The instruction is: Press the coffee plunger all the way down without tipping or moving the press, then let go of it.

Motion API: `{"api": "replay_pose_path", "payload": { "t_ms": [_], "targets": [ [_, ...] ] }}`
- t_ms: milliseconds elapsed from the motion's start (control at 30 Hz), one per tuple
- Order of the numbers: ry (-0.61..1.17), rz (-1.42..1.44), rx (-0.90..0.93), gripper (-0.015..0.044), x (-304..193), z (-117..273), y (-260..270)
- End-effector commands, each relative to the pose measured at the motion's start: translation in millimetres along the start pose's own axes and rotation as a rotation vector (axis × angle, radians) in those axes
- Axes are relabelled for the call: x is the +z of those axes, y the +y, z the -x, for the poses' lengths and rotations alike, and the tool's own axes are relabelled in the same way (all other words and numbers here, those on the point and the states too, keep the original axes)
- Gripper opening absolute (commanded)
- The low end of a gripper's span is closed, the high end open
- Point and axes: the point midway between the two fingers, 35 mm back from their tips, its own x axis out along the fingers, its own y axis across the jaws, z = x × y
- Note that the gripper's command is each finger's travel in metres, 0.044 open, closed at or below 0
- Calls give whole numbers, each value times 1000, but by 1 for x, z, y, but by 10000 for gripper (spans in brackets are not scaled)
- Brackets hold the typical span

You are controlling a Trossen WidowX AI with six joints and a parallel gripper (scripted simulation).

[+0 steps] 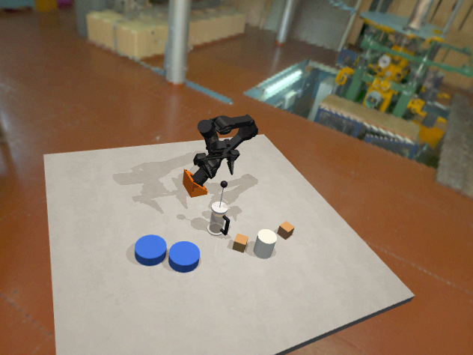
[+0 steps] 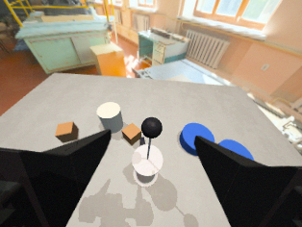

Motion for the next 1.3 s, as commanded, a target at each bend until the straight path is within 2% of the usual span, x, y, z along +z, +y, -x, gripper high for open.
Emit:
{"api": "replay_pose_path", "payload": {
  "t_ms": [0,767,1167,1267],
  "targets": [
    [0,3,-4,440,-1,-4,0],
    [-4,4,0,440,-1,-38,2],
    [-4,4,0,125,-1,-38,2],
    [-4,4,0,117,-1,-38,2]
  ]
}}
